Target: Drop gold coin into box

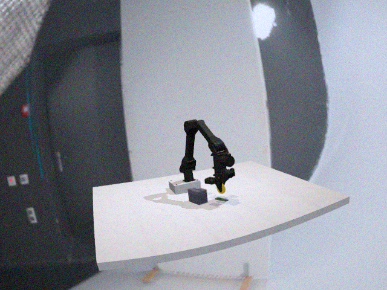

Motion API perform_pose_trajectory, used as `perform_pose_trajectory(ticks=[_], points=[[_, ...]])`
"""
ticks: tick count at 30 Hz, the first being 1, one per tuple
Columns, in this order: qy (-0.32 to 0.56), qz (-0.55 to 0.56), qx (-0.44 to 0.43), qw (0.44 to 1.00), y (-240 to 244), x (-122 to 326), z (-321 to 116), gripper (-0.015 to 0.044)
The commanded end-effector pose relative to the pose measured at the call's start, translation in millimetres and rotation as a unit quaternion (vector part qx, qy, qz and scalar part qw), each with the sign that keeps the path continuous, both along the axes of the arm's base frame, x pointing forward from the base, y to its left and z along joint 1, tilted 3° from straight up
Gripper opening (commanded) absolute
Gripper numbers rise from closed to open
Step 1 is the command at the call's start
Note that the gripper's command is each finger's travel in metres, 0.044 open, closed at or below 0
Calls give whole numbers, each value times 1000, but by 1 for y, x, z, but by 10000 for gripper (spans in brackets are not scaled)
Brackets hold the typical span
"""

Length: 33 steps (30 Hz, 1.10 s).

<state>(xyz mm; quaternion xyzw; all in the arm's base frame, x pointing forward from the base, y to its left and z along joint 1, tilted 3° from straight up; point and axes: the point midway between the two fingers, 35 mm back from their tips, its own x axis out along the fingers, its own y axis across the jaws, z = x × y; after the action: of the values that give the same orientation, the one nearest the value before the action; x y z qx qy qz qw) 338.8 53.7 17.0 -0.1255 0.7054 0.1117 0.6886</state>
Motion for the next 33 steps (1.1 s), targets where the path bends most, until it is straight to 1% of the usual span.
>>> perform_pose_trajectory(ticks=[1,20,22,27,33], points=[[-5,1,0,1000,1,2,12,0],[-4,1,0,1000,1,-1,57,0],[-5,-11,0,1000,0,-1,57,0],[-6,-81,-2,997,-10,-2,58,0],[-6,-84,-2,996,-12,-3,58,0]])
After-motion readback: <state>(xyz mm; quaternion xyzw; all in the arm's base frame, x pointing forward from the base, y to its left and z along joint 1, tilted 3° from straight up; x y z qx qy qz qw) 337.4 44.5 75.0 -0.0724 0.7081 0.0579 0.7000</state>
